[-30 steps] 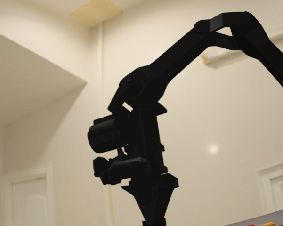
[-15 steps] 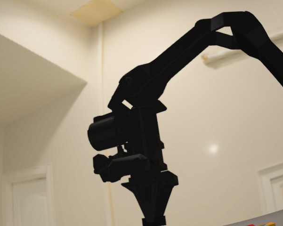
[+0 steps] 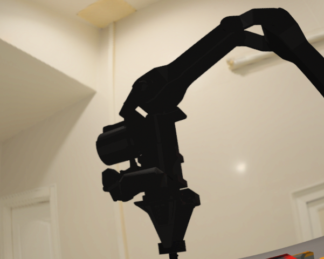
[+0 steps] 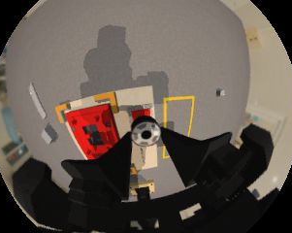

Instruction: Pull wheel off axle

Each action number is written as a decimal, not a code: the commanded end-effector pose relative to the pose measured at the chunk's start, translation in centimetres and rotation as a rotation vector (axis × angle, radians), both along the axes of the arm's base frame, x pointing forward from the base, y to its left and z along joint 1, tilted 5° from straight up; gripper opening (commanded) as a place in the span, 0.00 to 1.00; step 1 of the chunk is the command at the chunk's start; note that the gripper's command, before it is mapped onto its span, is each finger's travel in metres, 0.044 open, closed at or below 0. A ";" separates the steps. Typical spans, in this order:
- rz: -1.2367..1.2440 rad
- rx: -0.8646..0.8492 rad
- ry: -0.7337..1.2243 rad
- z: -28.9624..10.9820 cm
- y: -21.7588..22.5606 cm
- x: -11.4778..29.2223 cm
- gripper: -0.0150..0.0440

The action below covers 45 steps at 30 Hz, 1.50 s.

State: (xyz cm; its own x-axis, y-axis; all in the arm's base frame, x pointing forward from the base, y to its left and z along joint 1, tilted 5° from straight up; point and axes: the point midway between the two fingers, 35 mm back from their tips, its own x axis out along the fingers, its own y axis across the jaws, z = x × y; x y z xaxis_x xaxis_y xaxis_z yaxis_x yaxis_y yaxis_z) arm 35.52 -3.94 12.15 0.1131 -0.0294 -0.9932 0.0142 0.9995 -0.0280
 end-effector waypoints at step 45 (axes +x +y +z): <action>0.002 -0.003 0.003 3.8 -5.3 -3.4 0.25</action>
State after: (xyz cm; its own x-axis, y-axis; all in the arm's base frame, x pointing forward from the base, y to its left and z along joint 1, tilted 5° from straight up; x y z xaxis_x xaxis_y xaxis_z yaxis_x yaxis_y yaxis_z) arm 32.80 -8.31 15.87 0.1078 -0.0362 -0.9935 0.0163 0.9993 -0.0346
